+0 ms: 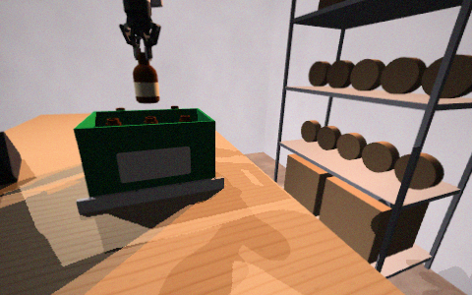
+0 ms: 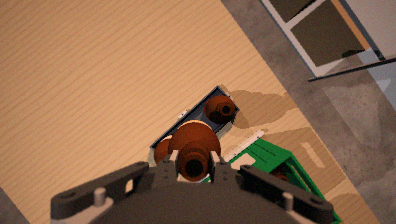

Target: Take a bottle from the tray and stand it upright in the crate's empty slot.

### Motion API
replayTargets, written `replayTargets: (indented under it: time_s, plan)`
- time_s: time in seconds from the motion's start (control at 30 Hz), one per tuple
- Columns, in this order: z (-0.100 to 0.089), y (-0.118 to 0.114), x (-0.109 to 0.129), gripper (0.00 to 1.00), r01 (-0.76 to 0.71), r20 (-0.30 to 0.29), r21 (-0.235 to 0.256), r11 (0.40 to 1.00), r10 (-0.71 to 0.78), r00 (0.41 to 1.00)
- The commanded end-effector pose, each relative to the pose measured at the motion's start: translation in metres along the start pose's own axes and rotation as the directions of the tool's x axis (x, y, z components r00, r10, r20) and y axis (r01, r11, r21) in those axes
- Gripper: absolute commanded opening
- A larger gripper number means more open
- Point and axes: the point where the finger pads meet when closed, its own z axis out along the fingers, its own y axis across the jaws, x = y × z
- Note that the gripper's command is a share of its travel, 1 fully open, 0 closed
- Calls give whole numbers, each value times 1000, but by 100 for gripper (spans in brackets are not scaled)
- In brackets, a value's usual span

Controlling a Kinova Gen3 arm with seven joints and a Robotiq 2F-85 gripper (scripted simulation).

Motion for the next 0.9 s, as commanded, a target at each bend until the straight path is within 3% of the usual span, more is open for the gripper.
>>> replayTargets:
  time_s: [0.0, 0.87]
  plan:
    - [-7, 2, 0, 0, -14, -5, 3, 1000, 14, 1000]
    - [-14, 2, 0, 0, -14, -5, 3, 1000, 14, 1000]
